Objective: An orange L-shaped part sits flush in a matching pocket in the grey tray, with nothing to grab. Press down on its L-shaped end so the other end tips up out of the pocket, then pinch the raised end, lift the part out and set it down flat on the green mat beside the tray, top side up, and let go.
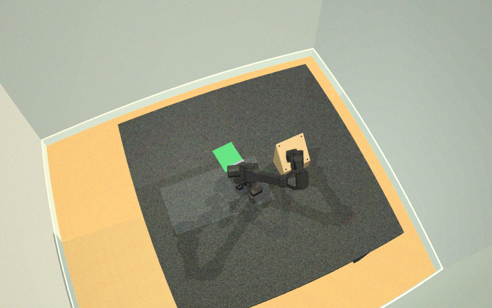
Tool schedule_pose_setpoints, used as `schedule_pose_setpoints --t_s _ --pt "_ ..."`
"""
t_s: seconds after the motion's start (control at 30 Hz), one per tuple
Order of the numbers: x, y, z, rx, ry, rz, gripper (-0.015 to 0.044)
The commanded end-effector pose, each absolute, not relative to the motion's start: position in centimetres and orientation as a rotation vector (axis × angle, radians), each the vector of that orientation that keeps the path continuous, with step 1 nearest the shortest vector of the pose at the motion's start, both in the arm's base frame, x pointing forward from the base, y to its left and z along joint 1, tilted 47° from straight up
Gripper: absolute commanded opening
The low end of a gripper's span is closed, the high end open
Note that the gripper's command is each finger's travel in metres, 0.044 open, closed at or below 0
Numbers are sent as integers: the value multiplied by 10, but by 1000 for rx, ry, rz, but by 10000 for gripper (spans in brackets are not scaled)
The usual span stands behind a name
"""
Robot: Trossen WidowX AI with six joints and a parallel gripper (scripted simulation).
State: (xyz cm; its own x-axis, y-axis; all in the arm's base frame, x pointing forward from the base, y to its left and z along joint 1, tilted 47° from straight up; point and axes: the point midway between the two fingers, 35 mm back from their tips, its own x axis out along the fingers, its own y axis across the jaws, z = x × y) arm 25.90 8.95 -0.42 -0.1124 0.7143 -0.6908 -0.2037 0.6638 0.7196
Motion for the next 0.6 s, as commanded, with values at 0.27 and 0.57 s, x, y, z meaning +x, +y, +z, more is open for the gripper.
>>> schedule_pose_setpoints --t_s 0.27,0.57 --pt "256 97 -13 451 1497 818 180" --pt "257 97 -8 449 1493 824 180"
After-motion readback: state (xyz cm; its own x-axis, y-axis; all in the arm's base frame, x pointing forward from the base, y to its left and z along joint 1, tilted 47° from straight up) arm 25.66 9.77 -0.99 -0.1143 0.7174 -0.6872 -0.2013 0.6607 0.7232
